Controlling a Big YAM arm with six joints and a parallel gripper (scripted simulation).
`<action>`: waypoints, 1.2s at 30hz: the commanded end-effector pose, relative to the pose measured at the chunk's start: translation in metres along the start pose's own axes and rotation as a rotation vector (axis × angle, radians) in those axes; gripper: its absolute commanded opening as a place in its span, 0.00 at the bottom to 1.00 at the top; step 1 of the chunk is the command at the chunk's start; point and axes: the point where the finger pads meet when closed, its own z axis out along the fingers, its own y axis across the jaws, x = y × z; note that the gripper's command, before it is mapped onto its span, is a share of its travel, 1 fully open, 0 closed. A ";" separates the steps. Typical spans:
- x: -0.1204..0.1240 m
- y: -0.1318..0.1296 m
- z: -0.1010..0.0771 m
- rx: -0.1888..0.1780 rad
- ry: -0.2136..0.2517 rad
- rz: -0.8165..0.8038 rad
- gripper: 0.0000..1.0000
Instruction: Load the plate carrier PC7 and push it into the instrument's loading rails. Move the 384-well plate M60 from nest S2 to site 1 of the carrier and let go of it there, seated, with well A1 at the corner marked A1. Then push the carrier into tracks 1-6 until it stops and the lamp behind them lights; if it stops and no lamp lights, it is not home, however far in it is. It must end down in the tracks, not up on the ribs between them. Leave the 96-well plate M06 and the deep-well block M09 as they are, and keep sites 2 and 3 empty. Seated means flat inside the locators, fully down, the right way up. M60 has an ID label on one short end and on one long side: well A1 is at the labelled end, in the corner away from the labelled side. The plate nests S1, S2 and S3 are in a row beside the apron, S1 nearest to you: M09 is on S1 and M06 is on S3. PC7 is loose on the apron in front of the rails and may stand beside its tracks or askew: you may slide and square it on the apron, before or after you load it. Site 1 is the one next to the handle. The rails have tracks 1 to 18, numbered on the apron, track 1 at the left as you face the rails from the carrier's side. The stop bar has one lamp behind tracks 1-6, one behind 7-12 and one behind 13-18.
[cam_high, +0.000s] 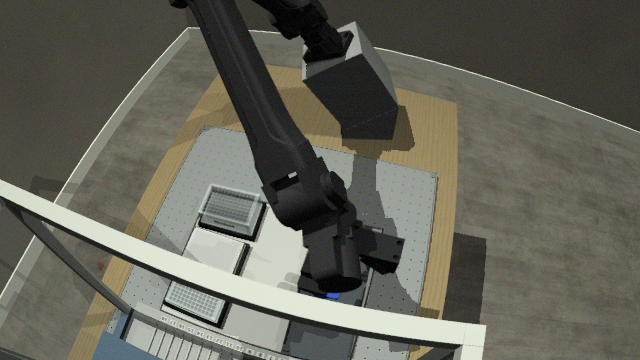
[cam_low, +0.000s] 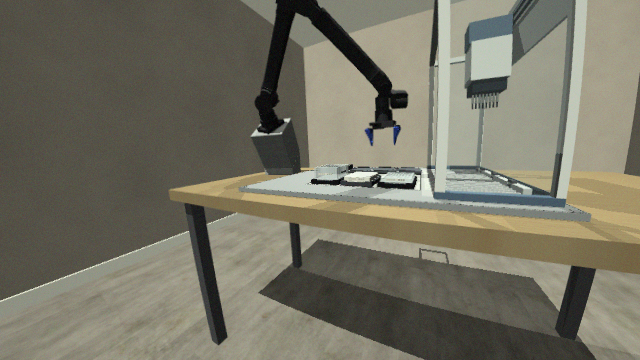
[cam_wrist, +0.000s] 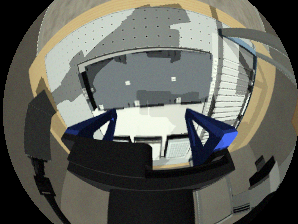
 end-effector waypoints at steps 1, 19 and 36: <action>0.029 -0.007 -0.006 0.022 -0.007 -0.011 1.00; 0.130 -0.003 0.003 0.022 -0.003 -0.013 1.00; 0.231 0.001 0.010 0.020 0.004 -0.016 1.00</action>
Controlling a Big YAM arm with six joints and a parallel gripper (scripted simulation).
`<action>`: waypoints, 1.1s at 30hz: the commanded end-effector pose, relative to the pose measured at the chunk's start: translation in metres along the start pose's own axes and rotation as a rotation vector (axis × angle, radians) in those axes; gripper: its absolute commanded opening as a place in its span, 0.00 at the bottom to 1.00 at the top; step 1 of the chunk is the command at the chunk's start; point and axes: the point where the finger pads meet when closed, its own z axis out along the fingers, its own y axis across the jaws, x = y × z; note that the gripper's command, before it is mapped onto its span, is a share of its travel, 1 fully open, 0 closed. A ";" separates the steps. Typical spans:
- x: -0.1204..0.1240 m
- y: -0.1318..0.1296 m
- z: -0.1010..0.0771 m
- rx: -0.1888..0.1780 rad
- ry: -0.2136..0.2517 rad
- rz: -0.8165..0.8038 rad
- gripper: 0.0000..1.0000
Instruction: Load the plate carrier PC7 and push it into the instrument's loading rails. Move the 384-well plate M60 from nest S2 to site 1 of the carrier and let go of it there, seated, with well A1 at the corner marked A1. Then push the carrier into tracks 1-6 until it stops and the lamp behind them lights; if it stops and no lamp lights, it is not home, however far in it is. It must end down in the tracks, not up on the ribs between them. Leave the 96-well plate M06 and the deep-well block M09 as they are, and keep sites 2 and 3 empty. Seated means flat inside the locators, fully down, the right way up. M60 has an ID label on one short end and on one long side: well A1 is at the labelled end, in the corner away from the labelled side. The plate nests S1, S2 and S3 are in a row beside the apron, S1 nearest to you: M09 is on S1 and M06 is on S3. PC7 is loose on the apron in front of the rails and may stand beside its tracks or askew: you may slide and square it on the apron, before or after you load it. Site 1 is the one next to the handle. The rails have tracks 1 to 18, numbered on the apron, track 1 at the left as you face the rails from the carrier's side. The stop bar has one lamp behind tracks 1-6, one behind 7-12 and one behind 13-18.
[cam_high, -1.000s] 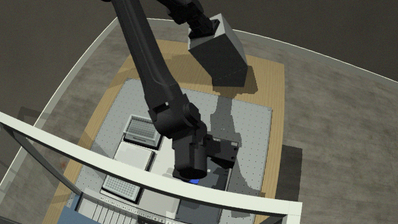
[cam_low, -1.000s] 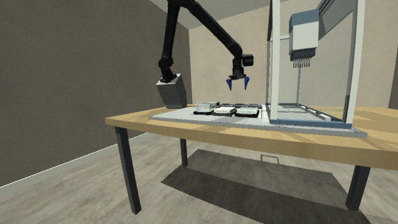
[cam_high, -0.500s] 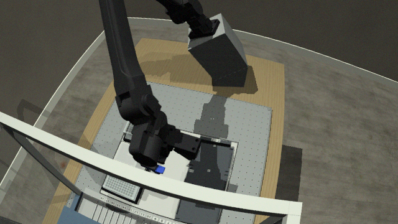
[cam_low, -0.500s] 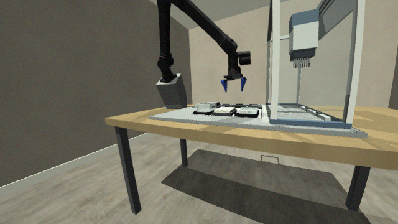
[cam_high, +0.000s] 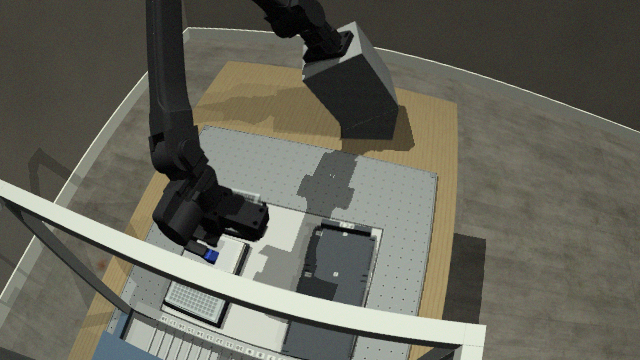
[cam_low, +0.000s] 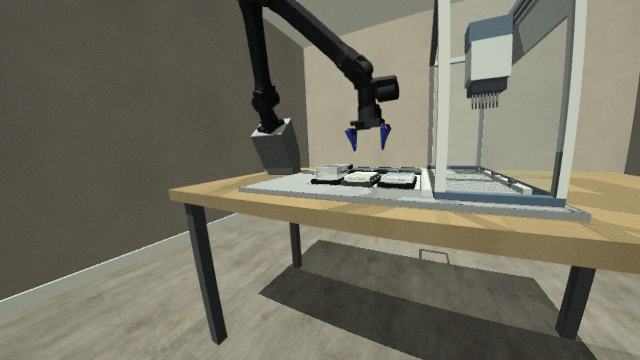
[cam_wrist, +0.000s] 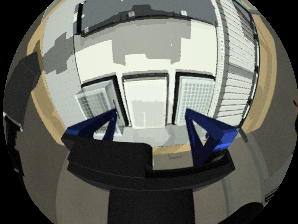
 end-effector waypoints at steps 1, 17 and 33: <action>0.015 0.001 -0.004 0.014 0.001 -0.028 1.00; 0.037 0.008 0.009 -0.017 -0.005 -0.069 1.00; 0.045 0.008 0.019 -0.017 -0.001 -0.047 1.00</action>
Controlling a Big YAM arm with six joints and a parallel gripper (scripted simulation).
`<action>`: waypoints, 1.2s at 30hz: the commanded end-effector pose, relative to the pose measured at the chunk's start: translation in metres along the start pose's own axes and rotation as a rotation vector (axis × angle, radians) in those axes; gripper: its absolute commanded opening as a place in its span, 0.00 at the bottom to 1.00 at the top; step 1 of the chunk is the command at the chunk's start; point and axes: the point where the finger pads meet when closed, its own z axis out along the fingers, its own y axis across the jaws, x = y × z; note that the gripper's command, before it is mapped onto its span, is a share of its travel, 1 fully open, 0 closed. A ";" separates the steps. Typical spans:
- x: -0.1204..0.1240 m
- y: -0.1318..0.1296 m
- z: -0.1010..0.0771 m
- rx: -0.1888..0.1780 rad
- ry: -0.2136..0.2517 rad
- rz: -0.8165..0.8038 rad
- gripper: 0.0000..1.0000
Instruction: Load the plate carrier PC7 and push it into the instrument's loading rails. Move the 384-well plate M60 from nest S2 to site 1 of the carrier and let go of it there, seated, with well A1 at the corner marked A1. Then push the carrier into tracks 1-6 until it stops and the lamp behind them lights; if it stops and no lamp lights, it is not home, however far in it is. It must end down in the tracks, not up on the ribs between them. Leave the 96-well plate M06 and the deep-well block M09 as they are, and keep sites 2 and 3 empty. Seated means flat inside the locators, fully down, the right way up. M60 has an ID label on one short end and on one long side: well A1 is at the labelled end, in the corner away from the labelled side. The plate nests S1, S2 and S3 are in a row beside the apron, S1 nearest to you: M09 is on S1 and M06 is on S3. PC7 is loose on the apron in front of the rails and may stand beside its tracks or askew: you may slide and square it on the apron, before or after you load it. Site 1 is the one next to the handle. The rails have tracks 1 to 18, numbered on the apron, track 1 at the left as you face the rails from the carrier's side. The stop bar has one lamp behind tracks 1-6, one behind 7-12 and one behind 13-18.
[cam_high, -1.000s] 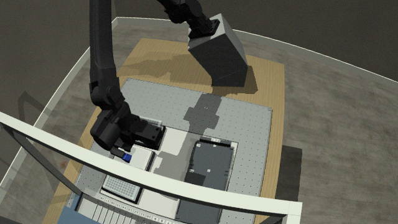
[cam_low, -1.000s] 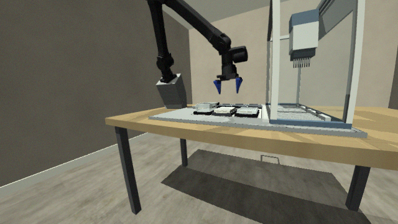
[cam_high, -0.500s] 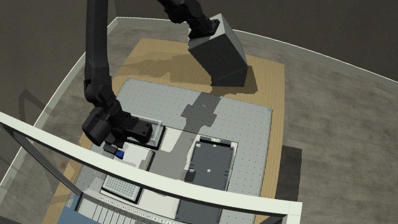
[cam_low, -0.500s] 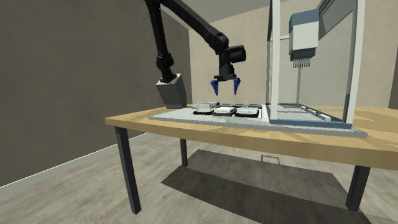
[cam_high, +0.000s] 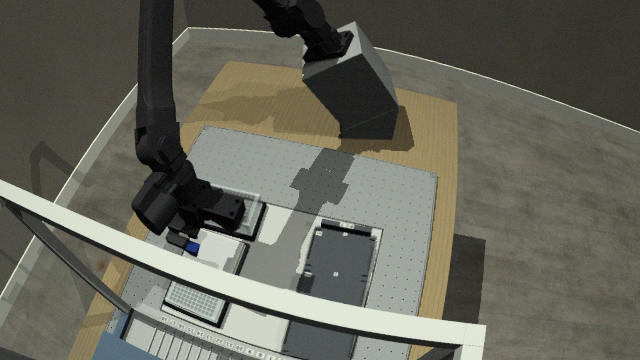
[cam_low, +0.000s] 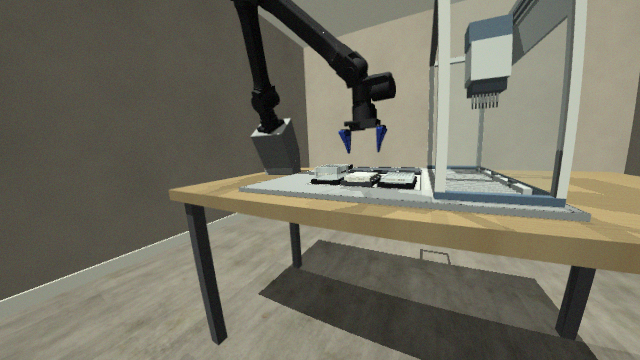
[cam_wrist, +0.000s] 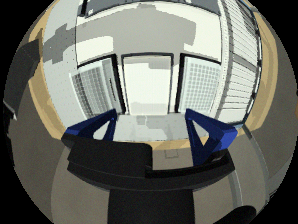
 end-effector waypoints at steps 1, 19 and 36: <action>-0.001 0.006 0.013 -0.014 -0.004 -0.010 1.00; -0.001 0.007 0.054 -0.014 -0.004 -0.011 1.00; -0.002 0.010 0.064 -0.024 -0.005 -0.016 1.00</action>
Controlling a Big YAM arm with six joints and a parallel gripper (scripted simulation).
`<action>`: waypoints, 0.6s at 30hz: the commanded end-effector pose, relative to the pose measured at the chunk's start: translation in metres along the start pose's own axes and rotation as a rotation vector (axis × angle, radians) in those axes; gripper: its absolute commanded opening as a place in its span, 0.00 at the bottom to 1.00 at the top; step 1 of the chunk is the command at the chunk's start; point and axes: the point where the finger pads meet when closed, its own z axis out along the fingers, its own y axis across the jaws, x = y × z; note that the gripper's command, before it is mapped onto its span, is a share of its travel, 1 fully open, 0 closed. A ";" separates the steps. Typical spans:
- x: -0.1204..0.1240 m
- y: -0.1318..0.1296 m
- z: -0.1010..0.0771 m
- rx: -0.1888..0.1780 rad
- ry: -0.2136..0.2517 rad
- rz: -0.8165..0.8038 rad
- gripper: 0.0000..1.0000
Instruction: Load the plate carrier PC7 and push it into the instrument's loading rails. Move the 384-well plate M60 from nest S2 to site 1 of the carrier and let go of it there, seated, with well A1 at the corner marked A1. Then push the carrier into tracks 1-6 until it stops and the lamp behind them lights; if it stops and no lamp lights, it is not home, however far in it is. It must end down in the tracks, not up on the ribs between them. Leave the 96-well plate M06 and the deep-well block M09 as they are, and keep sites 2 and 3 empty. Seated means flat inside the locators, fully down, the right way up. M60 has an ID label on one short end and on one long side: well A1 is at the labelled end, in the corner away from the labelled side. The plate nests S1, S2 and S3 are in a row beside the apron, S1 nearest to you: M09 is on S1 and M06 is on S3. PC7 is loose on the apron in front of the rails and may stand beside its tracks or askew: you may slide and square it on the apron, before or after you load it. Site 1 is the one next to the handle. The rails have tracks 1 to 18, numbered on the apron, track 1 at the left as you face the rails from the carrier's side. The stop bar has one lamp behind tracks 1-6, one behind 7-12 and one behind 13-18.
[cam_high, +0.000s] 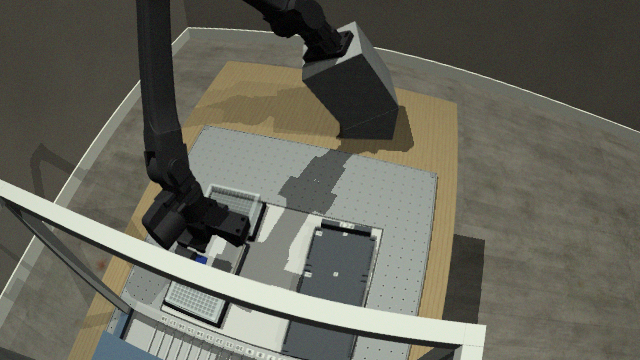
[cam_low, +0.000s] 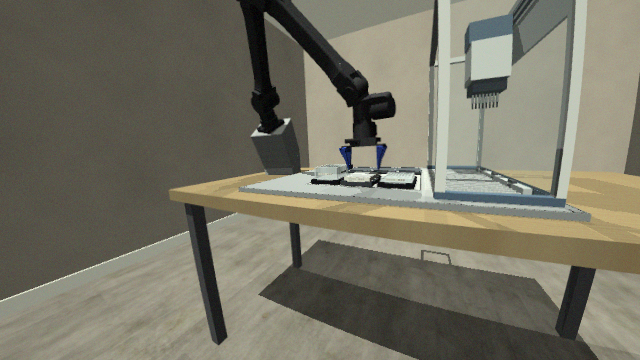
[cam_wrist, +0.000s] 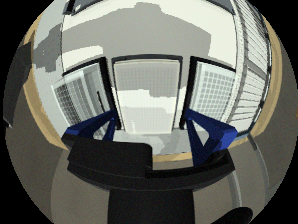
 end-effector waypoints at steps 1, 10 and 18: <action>0.000 0.009 0.010 -0.022 -0.006 -0.012 1.00; 0.000 0.009 0.010 -0.022 -0.006 -0.012 1.00; 0.002 0.008 0.007 -0.008 -0.002 -0.004 1.00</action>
